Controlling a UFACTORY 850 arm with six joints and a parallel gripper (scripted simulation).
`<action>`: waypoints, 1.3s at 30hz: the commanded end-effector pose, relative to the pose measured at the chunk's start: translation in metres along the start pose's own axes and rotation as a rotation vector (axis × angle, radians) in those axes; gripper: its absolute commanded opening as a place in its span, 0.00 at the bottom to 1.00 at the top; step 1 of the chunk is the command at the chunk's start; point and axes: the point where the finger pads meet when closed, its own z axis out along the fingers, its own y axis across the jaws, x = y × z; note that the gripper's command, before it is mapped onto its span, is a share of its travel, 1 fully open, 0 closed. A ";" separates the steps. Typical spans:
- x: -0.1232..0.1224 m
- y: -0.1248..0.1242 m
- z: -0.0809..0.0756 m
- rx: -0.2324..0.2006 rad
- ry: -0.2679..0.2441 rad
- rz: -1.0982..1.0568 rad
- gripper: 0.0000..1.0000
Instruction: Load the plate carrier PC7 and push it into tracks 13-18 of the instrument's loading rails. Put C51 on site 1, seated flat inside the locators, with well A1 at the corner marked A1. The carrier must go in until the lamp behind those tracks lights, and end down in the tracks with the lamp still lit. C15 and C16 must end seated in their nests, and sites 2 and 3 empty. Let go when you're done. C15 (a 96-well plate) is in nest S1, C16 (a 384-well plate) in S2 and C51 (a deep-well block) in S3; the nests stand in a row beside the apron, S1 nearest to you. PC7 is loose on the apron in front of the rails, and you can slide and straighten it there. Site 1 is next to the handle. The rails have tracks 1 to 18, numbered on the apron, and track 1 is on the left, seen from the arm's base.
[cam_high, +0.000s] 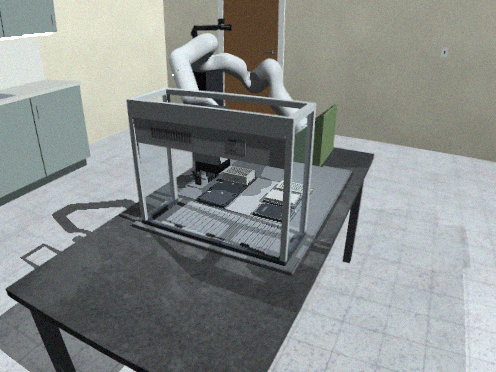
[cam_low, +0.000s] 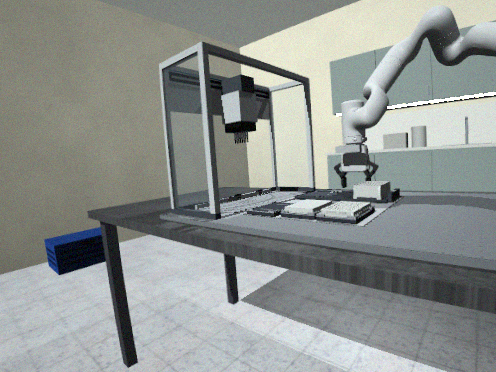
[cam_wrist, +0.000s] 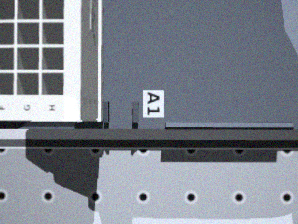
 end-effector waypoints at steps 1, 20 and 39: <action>0.000 0.001 -0.009 -0.001 0.000 0.000 1.00; 0.000 0.001 -0.038 -0.001 0.000 0.000 1.00; 0.000 0.001 -0.066 -0.001 0.000 0.000 1.00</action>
